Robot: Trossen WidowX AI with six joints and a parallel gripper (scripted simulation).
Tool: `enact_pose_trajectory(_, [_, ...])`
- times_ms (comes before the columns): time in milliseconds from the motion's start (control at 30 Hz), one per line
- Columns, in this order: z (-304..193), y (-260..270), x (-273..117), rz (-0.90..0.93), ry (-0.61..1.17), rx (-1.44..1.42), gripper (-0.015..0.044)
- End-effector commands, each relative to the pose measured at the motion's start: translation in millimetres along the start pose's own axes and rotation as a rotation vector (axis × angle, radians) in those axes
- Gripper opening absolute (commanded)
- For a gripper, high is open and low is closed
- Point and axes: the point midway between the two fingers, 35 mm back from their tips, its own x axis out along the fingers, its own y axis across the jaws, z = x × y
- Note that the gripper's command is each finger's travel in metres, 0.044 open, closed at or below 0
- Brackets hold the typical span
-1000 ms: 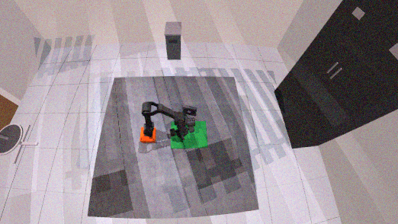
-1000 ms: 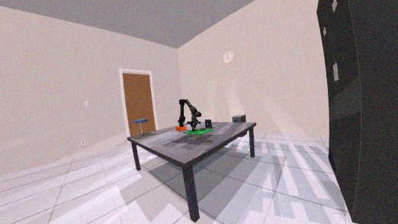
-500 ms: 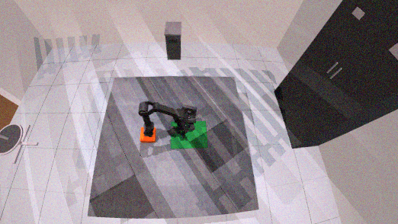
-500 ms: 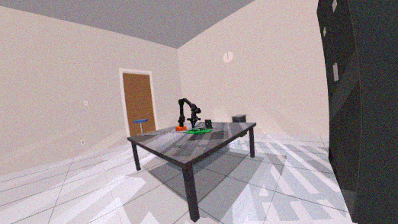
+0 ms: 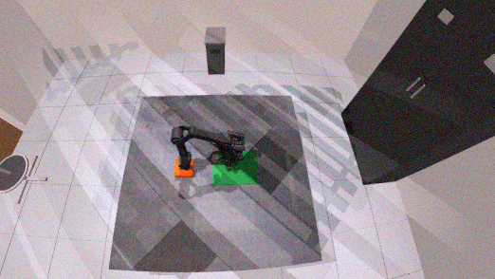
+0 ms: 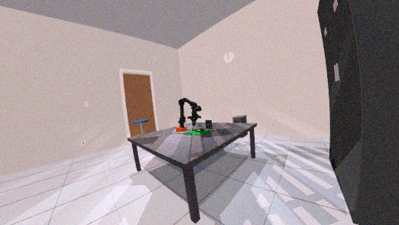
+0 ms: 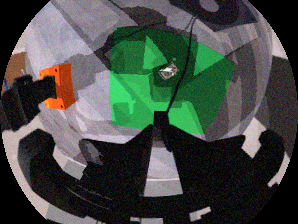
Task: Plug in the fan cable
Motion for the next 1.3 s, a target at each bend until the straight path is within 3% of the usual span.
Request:
enact_pose_trajectory(0, [-1,-13,-3,0.004,-0.026,0.083,0.0])
enact_pose_trajectory(933, [-2,-102,-1,0.082,-0.205,0.698,0.0])
enact_pose_trajectory(1267, [-2,-108,3,0.082,-0.238,0.74,0.0])
